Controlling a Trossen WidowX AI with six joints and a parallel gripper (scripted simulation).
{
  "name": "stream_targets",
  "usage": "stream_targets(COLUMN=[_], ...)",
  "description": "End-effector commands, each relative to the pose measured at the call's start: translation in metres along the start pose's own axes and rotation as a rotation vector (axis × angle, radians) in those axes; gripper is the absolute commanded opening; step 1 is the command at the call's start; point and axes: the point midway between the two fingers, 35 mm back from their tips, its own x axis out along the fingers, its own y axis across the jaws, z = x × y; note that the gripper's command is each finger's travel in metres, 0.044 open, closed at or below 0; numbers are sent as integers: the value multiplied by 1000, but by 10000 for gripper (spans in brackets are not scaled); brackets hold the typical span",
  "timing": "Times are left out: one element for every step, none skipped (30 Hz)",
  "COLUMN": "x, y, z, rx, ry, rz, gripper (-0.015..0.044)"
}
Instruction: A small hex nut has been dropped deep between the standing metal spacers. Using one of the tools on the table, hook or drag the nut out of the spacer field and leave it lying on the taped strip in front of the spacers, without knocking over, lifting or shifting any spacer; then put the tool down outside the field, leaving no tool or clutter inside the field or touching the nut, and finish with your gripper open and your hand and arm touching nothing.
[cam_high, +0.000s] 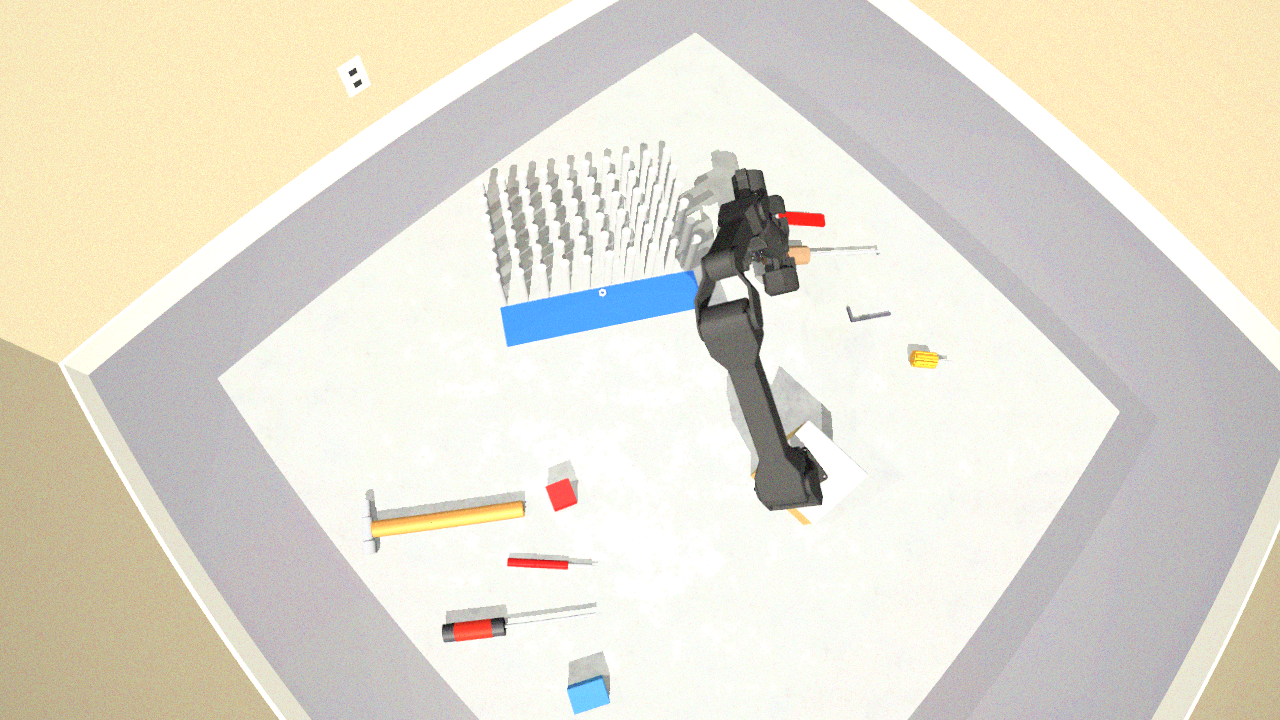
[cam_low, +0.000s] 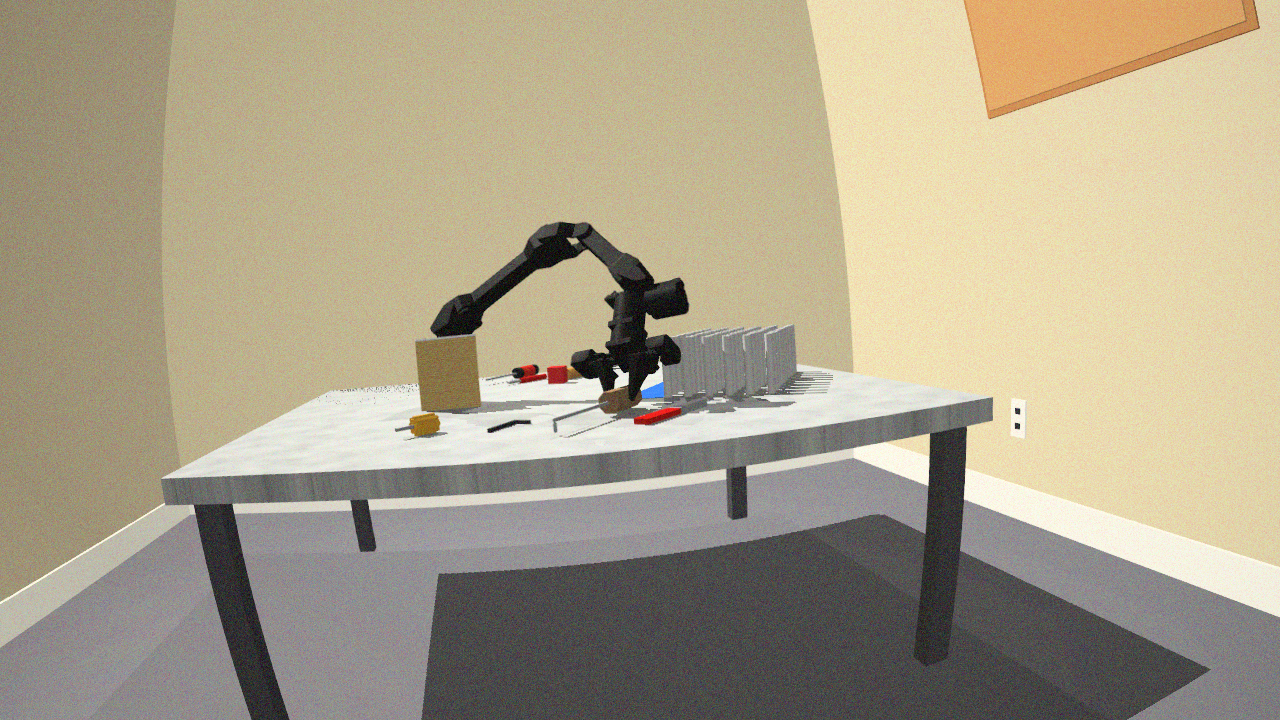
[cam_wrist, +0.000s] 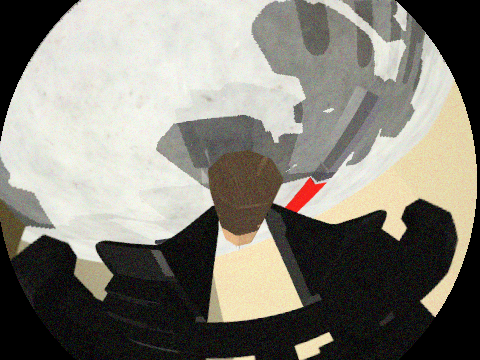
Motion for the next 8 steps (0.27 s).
stream_targets(x=[-1, -1, -1, -1, -1, -1, -1, -1], y=[0, 0, 0, 0, 0, 0, 0, 0], z=[-1, -1, -1, -1, -1, -1, -1, -1], rx=[0, 0, 0, 0, 0, 0, 0, 0], ry=[1, 1, 1, 1, 1, 1, 1, 1], rz=[-1, -1, -1, -1, -1, -1, -1, -1], gripper=[236, 263, 289, 315, 341, 368, 394, 420])
